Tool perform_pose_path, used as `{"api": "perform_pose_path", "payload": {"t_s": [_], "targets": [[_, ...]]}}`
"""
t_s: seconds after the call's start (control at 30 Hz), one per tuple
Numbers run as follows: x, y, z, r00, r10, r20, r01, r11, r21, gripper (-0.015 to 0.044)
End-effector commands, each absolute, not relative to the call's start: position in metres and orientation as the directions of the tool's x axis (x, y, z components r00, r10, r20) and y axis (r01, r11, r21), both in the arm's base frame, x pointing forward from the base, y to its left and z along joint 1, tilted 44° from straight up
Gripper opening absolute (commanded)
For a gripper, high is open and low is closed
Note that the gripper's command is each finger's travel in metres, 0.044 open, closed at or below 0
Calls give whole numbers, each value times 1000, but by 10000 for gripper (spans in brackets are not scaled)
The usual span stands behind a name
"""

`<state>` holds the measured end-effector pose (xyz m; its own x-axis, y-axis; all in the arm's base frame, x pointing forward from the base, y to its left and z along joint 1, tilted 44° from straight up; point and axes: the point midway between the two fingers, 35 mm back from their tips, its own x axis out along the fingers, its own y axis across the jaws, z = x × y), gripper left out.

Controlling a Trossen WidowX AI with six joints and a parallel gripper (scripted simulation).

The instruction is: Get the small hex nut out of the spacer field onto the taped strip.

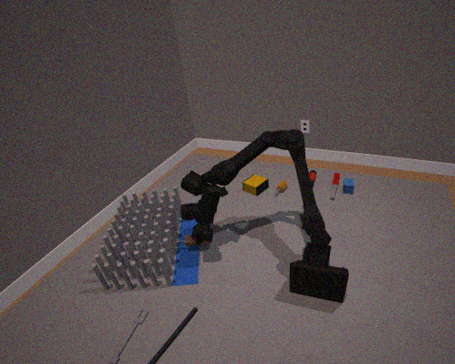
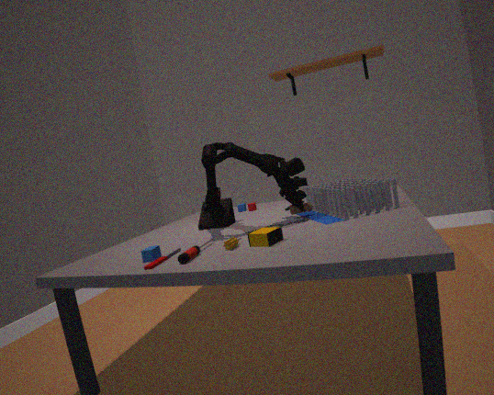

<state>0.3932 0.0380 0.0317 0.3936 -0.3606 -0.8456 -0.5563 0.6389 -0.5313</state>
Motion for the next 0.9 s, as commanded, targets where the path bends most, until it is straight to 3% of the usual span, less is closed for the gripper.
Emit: {"api": "perform_pose_path", "payload": {"t_s": [0.0, 0.87], "targets": [[396, 40, 33, 402, -357, -843, -551, 641, -535, 0], [395, 28, 18, 400, -357, -844, -556, 637, -533, 0]]}}
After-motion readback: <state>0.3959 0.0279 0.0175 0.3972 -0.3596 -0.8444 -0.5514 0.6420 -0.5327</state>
